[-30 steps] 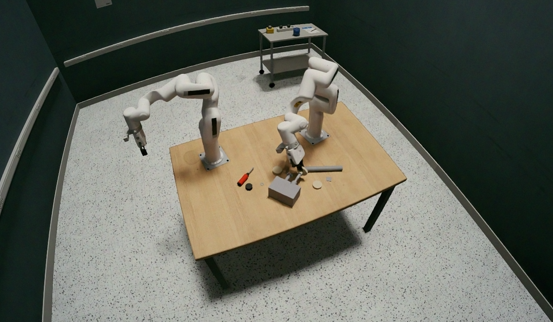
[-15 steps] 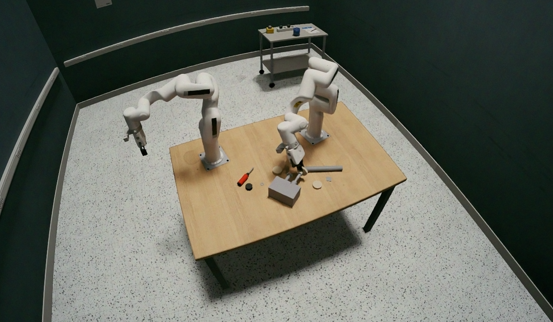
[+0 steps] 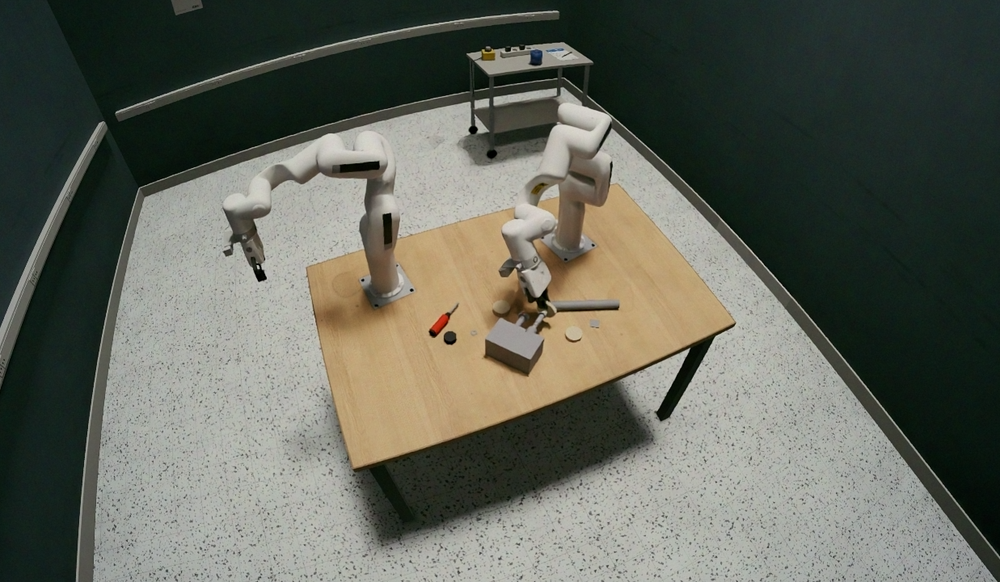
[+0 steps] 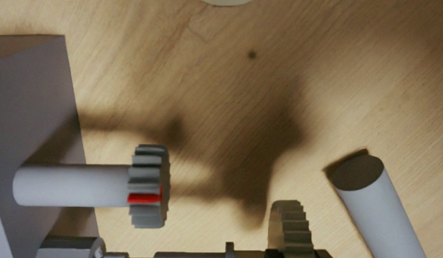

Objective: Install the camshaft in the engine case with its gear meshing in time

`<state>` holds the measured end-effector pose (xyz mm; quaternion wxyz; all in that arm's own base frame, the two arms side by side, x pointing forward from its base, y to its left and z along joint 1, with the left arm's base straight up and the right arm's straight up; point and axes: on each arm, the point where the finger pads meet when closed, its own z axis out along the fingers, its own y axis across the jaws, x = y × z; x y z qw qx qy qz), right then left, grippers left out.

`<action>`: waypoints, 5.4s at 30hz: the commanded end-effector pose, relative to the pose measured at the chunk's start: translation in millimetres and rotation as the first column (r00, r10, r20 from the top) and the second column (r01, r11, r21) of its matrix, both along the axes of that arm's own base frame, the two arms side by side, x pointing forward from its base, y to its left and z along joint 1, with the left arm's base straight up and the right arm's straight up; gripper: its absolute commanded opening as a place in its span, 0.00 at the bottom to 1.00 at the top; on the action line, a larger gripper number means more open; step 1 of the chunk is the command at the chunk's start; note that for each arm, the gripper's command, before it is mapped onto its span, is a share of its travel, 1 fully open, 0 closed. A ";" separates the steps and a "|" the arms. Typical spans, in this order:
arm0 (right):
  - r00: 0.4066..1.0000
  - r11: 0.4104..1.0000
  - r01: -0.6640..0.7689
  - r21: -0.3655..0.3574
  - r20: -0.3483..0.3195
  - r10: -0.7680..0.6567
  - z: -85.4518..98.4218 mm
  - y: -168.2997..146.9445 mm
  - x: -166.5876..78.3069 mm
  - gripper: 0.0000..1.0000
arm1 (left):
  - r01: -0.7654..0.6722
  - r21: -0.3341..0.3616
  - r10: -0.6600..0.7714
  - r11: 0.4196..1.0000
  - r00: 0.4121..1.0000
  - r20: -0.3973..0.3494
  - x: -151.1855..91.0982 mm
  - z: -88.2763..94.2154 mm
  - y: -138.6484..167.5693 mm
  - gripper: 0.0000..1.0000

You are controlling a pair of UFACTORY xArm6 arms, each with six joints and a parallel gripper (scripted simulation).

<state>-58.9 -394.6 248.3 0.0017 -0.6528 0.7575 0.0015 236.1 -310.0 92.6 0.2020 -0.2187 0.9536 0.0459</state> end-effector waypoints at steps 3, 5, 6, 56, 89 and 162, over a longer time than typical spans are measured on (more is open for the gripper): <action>1.000 1.000 0.000 -0.004 -0.001 0.000 1.7 -1.0 -0.2 1.00 | 0.000 -0.004 0.000 1.000 1.000 0.002 1.1 1.4 -2.3 0.09; 1.000 1.000 0.000 -0.004 -0.001 0.000 1.7 -1.0 -0.2 1.00 | 0.000 -0.004 0.000 1.000 1.000 0.002 1.4 1.4 -2.9 0.09; 1.000 1.000 0.000 -0.004 -0.001 0.000 1.7 -1.0 -0.2 1.00 | 0.000 -0.004 0.000 1.000 1.000 0.002 1.5 1.4 -3.2 0.09; 1.000 1.000 0.000 -0.004 -0.001 0.000 1.7 -1.0 -0.2 1.00 | 0.000 -0.004 0.000 1.000 1.000 0.002 6.3 1.4 -13.0 0.09; 1.000 1.000 0.000 -0.004 -0.001 0.000 1.7 -1.0 -0.2 1.00 | 0.000 -0.004 0.000 1.000 1.000 0.002 10.1 1.4 -20.9 0.09; 1.000 1.000 0.000 -0.004 -0.001 0.000 1.7 -1.0 -0.2 1.00 | 0.000 -0.004 0.000 1.000 1.000 0.002 19.4 1.5 -40.2 0.09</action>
